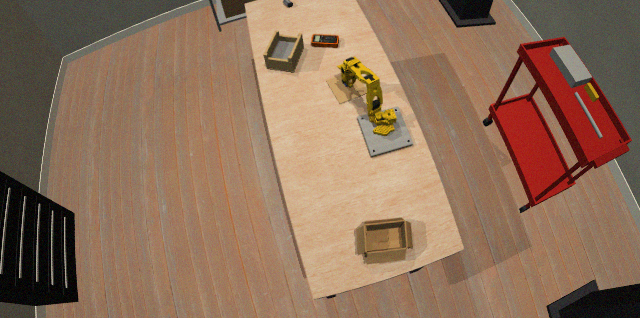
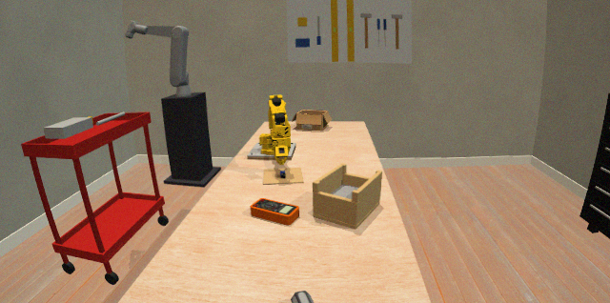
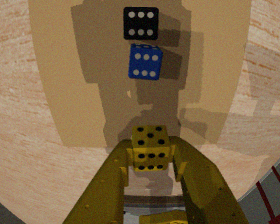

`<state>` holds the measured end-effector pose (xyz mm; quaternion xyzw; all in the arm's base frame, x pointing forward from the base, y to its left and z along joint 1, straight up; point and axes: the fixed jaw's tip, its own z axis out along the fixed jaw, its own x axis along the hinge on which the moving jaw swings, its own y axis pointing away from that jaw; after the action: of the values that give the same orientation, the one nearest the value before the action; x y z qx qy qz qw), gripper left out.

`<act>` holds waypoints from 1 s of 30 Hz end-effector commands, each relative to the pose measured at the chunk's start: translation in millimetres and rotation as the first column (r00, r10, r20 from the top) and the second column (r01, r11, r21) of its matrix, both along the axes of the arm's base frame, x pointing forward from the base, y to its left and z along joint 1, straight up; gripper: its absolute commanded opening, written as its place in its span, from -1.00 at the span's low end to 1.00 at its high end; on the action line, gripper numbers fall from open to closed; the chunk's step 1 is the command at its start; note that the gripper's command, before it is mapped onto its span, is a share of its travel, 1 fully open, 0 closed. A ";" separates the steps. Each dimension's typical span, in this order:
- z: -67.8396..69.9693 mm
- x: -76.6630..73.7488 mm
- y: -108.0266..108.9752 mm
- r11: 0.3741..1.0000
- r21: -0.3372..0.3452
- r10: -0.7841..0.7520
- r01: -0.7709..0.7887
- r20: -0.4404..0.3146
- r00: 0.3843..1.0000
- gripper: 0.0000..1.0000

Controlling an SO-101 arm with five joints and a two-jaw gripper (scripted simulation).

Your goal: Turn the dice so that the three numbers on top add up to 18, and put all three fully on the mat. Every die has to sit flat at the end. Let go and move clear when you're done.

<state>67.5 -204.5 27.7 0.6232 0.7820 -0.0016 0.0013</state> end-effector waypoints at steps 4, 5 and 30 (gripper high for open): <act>-4.9 -2.0 1.9 1.000 0.008 0.003 -0.003 -0.001 1.000 -1.00; -5.6 -2.0 2.0 1.000 0.008 0.003 -0.003 -0.001 1.000 -1.00; -13.5 -2.1 2.0 1.000 0.008 0.003 -0.003 -0.001 1.000 -1.00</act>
<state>68.1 -206.5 20.3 0.6232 0.7820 -0.0079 0.0103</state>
